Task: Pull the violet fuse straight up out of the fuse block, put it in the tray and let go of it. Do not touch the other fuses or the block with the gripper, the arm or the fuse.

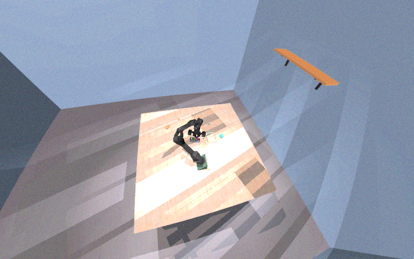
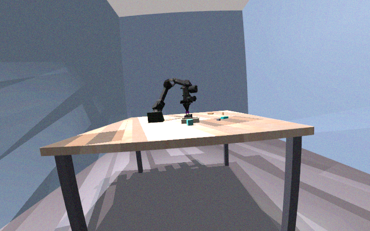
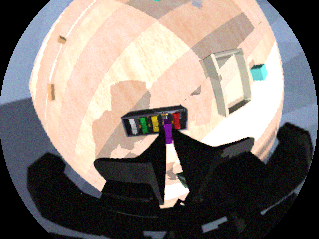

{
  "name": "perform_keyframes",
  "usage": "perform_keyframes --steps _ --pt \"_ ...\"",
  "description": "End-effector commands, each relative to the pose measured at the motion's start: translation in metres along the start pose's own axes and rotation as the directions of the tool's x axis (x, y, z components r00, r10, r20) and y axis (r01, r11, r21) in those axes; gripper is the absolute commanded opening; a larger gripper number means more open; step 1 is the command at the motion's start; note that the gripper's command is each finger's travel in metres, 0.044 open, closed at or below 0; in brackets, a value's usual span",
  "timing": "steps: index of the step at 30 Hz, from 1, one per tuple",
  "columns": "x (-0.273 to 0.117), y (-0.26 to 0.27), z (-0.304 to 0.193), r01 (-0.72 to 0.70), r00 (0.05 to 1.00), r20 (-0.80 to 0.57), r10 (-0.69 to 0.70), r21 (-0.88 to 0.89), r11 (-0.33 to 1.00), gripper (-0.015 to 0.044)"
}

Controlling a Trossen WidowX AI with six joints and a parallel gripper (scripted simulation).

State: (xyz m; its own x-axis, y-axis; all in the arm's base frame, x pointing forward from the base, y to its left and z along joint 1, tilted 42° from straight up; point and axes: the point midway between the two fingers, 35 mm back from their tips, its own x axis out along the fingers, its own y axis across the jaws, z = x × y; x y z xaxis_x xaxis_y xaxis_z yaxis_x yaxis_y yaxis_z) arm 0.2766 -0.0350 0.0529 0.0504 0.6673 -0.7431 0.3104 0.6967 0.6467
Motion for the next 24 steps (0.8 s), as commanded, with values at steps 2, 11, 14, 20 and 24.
perform_keyframes --steps 2,11,14,20,24 --pt "-0.005 0.0 0.001 0.006 1.0 0.002 -0.006 -0.006 1.0 0.0" --pt "-0.02 0.0 0.001 0.006 1.0 0.001 -0.006 -0.006 1.0 0.0" --pt "-0.024 0.0 0.001 0.006 1.0 0.001 -0.006 -0.006 1.0 0.0" --pt "-0.026 -0.014 0.011 0.009 1.0 0.003 -0.009 -0.006 1.0 0.0" --pt "-0.029 -0.031 0.023 0.013 1.0 0.005 -0.013 -0.005 1.0 0.0"
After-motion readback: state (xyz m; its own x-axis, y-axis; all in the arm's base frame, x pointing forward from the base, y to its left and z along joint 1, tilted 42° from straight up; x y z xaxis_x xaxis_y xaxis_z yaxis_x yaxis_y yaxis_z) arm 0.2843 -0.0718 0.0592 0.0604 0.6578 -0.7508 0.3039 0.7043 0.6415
